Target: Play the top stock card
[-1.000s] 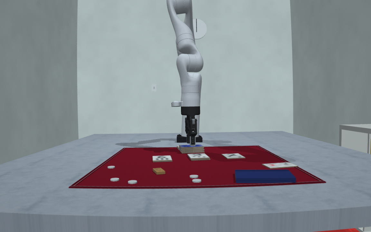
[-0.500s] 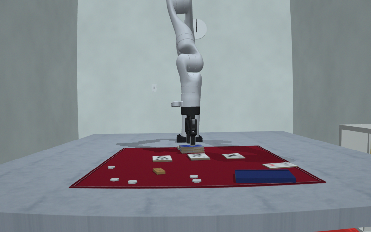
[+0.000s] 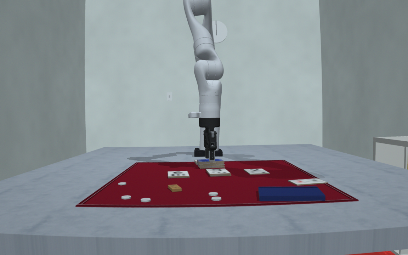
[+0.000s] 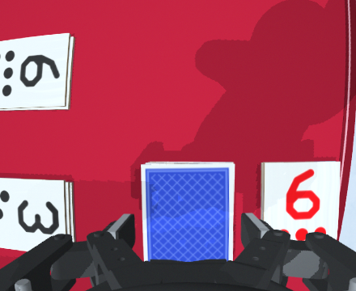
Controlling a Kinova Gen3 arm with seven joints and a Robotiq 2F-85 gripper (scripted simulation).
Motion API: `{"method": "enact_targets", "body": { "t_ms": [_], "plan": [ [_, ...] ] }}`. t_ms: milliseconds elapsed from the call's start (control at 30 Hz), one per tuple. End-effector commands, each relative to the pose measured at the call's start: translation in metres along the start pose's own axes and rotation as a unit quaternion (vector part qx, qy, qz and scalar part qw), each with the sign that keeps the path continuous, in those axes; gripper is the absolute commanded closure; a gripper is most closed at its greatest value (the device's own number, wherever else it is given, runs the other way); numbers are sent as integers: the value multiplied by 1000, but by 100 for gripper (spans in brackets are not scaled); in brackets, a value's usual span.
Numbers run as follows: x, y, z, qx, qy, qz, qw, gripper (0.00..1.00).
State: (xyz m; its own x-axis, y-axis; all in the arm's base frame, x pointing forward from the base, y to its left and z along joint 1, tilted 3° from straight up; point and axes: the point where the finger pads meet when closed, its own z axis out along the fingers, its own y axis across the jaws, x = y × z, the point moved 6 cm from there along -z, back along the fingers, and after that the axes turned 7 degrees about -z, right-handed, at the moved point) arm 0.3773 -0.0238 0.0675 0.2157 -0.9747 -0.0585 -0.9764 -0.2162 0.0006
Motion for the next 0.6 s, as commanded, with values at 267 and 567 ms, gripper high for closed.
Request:
{"method": "enact_targets", "body": {
  "t_ms": [267,567],
  "plan": [
    [0,0,0,1,0,0,1000,15],
    [0,0,0,1,0,0,1000,27]
  ]
}}
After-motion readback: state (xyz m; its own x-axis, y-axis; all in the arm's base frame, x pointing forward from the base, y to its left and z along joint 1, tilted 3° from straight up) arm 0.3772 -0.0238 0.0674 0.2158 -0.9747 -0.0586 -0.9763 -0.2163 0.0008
